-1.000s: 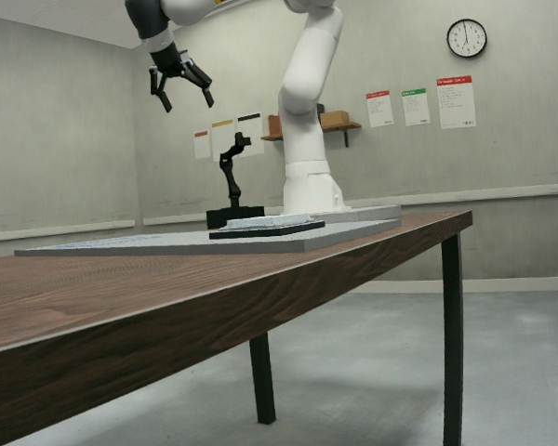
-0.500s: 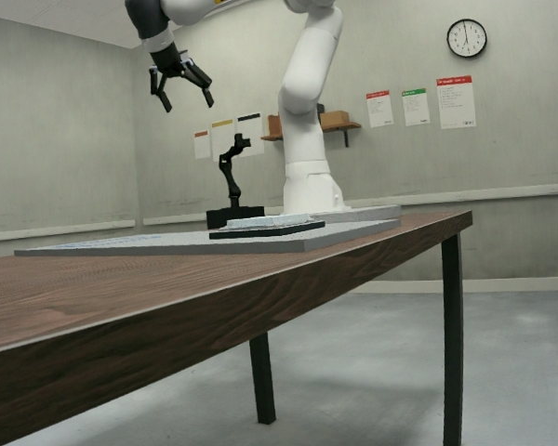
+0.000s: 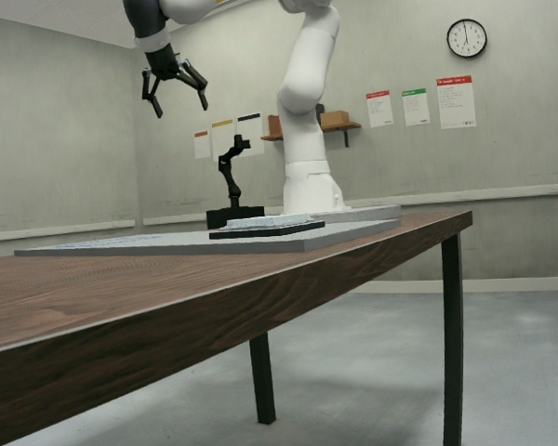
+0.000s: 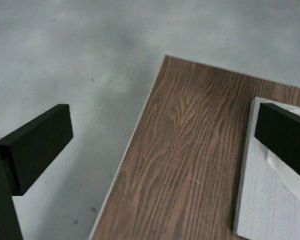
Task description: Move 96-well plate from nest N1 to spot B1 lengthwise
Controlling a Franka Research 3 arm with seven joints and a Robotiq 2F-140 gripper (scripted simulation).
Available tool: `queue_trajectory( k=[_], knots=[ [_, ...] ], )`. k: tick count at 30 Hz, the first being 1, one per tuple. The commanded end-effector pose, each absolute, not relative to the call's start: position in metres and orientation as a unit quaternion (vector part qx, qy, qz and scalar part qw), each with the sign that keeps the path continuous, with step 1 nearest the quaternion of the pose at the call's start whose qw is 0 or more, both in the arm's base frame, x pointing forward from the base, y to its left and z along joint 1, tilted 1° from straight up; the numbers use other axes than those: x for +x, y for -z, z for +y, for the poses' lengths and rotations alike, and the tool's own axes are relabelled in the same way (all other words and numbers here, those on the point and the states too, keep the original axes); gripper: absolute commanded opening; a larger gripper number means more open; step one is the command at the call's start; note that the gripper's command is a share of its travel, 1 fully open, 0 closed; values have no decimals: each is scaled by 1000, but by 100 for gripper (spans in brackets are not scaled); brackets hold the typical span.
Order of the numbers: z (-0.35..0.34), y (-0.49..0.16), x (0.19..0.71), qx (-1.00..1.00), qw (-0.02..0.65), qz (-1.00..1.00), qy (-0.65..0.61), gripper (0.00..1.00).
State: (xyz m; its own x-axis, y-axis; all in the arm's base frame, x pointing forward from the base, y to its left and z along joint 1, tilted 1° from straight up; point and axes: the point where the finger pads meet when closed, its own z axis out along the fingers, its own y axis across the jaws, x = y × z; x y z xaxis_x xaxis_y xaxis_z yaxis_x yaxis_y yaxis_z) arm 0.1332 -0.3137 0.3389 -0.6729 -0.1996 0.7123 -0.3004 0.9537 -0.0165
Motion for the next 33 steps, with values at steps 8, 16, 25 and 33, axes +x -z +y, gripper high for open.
queue_trajectory(
  k=[8,16,25,33],
  knots=[
    [-309,-317,181,262,351,-898,-44,100],
    [-302,-304,208,322,336,-885,-36,100],
    [-288,-286,247,408,313,-858,-24,100],
    [-277,-275,272,463,297,-835,-17,100]
  ],
)
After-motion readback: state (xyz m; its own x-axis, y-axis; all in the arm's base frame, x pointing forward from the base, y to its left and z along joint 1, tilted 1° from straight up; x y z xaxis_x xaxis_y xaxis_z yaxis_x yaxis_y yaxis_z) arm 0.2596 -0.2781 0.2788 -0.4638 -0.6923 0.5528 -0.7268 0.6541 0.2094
